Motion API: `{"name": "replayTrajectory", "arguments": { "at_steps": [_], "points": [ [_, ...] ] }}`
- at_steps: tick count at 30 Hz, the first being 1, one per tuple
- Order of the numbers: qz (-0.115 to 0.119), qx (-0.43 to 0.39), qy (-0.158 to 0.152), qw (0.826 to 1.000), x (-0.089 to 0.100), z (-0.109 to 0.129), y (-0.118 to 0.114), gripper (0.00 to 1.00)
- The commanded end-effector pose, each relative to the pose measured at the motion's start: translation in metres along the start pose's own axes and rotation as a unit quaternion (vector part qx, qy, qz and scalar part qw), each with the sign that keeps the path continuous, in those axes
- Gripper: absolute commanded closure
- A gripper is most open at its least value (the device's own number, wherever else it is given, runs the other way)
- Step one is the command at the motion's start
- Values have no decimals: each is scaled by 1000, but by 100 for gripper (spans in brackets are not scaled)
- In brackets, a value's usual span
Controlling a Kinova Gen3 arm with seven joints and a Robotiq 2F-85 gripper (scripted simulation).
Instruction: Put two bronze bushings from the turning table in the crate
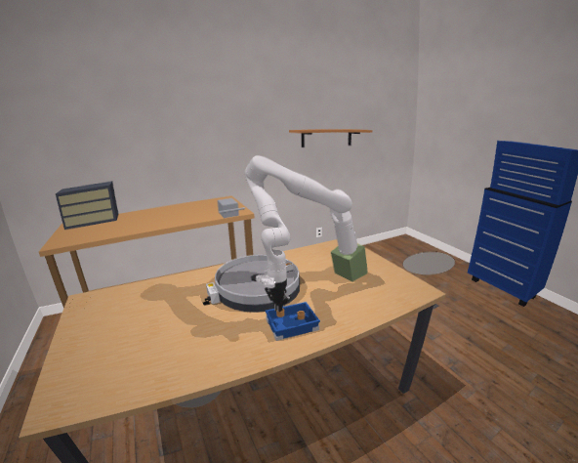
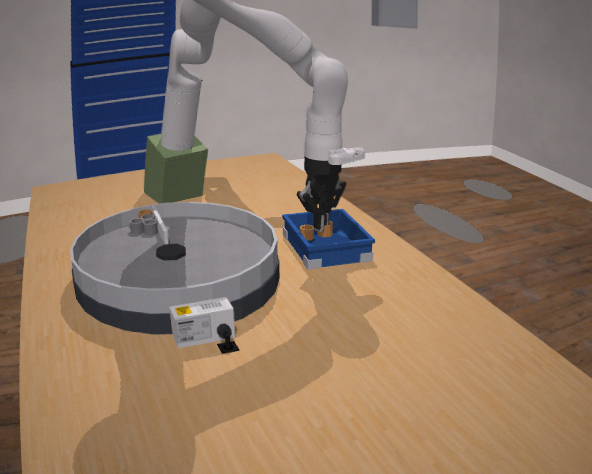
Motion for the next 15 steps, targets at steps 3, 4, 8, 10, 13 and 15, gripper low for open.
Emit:
{"name": "replayTrajectory", "arguments": {
  "at_steps": [3, 4, 8, 10, 13, 15],
  "points": [
    [0, 0, 0, 1000, -6, 0, 0, 100],
    [0, 0, 0, 1000, -8, 0, 0, 100],
    [0, 0, 0, 1000, -8, 0, 0, 100],
    [0, 0, 0, 1000, -8, 0, 0, 100],
    [0, 0, 0, 1000, -8, 0, 0, 100],
    [0, 0, 0, 1000, -8, 0, 0, 100]
  ]
}}
Point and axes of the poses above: the point where the finger pads meet when closed, its own x axis back along the fingers, its own y axis across the jaws, z = x × y, the point moved 3 cm from there along x, back along the fingers, and after that the axes turned 12 degrees about -x, right-handed, at the moved point
